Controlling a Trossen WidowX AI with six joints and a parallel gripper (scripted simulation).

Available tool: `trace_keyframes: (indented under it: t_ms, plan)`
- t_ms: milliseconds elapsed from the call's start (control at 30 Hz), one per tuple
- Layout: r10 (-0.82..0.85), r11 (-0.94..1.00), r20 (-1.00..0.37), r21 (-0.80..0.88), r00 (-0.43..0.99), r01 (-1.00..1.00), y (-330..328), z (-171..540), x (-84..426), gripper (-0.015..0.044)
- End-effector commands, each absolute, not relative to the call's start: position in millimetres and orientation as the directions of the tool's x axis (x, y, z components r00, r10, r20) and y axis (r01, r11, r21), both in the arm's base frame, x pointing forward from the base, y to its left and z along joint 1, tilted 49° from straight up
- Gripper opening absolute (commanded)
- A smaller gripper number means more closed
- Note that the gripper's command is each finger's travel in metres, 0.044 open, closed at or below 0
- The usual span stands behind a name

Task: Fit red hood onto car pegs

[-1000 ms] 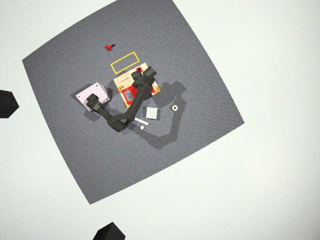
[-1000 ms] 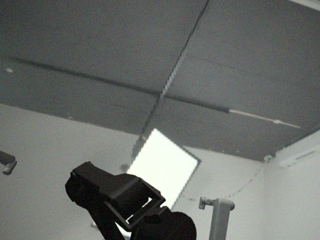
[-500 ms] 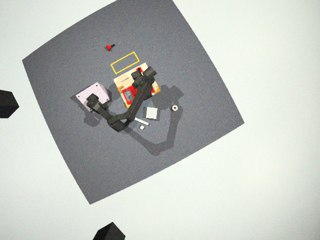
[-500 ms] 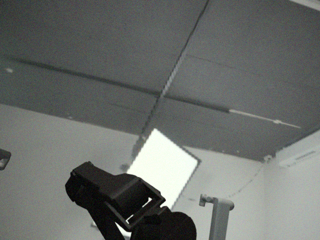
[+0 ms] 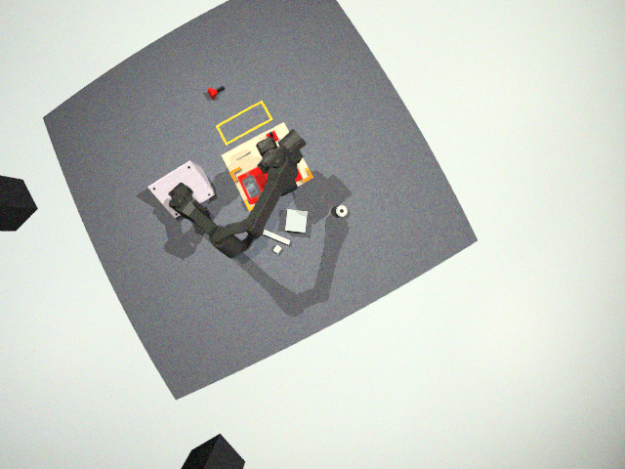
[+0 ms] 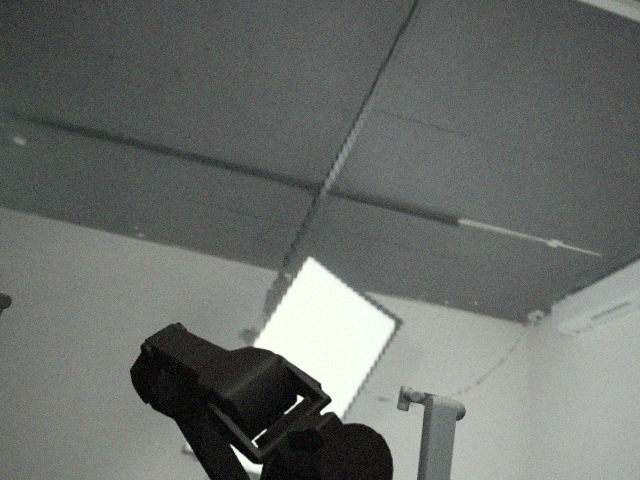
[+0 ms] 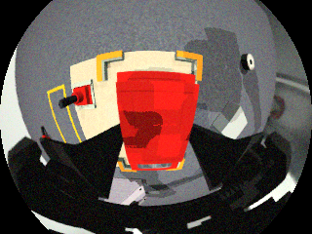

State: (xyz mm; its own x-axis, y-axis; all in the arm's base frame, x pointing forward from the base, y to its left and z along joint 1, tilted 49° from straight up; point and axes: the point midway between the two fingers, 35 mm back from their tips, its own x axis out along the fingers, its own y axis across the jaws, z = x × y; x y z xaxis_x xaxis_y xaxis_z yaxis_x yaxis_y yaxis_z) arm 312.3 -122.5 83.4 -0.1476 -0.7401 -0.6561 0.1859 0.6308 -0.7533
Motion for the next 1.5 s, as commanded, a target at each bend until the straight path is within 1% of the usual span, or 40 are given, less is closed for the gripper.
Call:
trace_keyframes:
  t_ms: [0,1467]
  plan:
    - [-0.744,0.627,-0.653,-0.756,-0.143,0.187,-122.9,85.3,312.6,0.0]
    - [-0.744,0.627,-0.653,-0.756,-0.142,0.187,-126.6,83.5,312.7,0.0]
